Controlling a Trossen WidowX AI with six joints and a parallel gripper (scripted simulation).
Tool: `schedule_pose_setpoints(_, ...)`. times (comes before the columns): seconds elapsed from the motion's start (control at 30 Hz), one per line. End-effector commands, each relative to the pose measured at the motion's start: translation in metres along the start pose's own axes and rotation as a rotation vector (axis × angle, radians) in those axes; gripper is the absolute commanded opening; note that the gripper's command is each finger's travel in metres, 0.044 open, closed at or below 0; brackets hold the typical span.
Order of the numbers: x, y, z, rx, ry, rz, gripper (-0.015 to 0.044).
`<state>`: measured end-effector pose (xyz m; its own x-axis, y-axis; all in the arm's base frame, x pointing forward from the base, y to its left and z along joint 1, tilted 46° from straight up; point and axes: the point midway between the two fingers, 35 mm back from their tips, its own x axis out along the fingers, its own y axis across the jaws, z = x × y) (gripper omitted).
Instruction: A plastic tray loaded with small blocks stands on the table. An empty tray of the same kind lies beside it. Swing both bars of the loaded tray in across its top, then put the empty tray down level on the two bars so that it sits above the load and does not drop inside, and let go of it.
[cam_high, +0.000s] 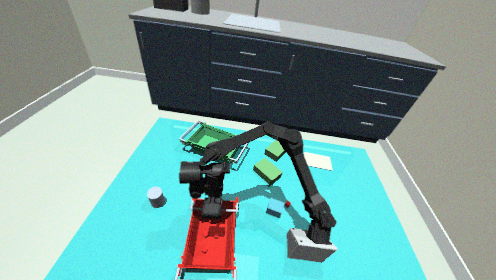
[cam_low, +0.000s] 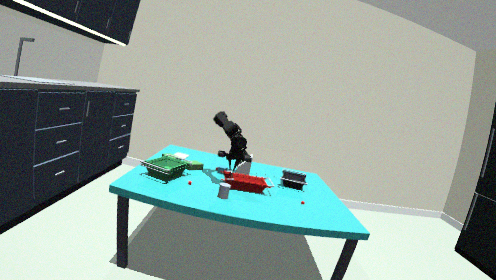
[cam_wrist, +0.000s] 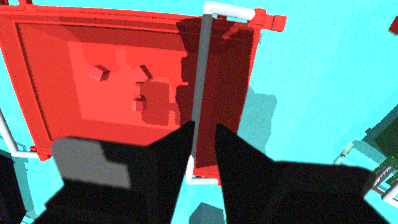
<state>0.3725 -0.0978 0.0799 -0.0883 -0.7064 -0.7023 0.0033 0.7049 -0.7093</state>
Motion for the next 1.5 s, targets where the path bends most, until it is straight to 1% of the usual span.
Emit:
schedule_pose_setpoints(0.0, 0.001, 0.001, 0.000, -0.004, 0.000, 0.000, 0.0081)
schedule_pose_setpoints(0.57, -0.001, 0.001, 0.000, -0.004, 0.000, 0.000, 0.0081)
schedule_pose_setpoints(0.67, -0.018, 0.001, 0.002, -0.005, -0.001, 0.002, 0.0081)
schedule_pose_setpoints(0.73, -0.038, 0.002, 0.003, -0.006, -0.002, 0.003, 0.0081)
schedule_pose_setpoints(0.8, -0.066, 0.002, 0.002, -0.006, -0.002, 0.002, 0.0081)
schedule_pose_setpoints(0.9, -0.085, 0.002, -0.001, -0.007, -0.002, 0.000, 0.0081)
schedule_pose_setpoints(0.93, -0.053, 0.004, 0.002, -0.013, 0.003, -0.002, 0.0081)
schedule_pose_setpoints(1.0, -0.051, 0.029, 0.008, -0.012, 0.001, 0.003, 0.0081)
schedule_pose_setpoints(1.1, -0.044, 0.081, 0.017, -0.009, -0.002, 0.012, 0.0081)
schedule_pose_setpoints(1.2, -0.038, 0.118, 0.019, -0.007, -0.003, 0.015, 0.0081)
schedule_pose_setpoints(1.47, -0.012, 0.233, 0.002, 0.005, -0.001, 0.012, 0.0081)
